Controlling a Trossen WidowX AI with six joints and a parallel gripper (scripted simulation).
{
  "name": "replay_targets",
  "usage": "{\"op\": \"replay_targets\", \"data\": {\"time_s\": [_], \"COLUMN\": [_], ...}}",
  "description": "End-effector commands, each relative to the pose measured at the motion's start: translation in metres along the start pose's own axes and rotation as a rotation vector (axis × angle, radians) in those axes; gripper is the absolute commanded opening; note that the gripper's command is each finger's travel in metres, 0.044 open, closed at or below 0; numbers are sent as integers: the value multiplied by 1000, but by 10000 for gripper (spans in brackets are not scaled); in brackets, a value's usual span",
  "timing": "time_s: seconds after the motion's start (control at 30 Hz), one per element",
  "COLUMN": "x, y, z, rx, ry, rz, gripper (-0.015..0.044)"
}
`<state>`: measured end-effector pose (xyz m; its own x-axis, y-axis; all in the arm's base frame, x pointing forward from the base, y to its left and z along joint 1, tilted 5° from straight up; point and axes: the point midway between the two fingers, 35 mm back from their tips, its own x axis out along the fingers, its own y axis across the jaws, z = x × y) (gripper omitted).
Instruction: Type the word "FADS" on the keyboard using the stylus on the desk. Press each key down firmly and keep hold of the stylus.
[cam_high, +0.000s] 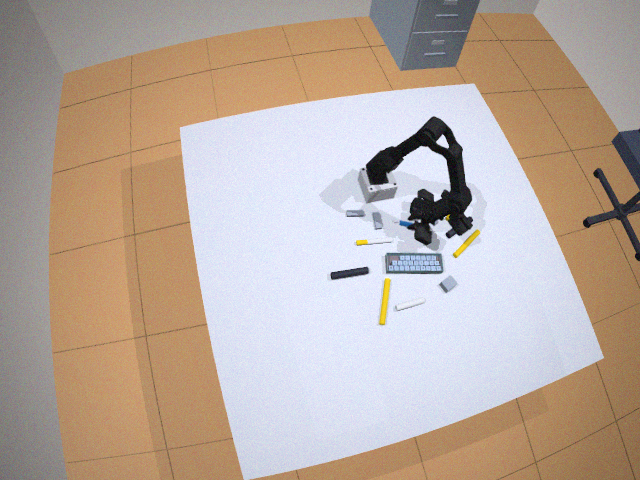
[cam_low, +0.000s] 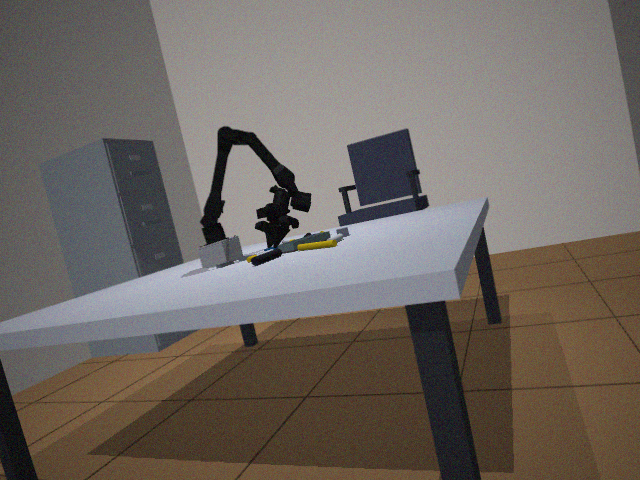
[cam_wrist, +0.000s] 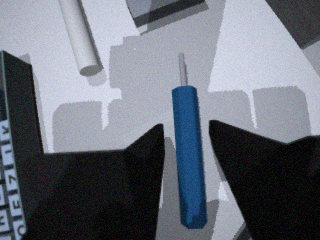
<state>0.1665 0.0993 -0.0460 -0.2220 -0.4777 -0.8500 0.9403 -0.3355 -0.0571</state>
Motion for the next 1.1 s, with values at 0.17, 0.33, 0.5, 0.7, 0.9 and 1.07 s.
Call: {"op": "replay_targets", "data": {"time_s": [0.17,0.33,0.5,0.7,0.9,1.07], "x": [6,4,4,4,-11,-36], "y": [-1,0,0,0,0,0], "z": [-2,-2,-2,-2,6,21], "rx": [3,-1,-1,-1,-1,-1], "ry": [-4,-3,-3,-3,-3,-3], "rz": [-5,-1,-1,-1,-1,-1], "gripper": [150,71,18,0,0,0]}}
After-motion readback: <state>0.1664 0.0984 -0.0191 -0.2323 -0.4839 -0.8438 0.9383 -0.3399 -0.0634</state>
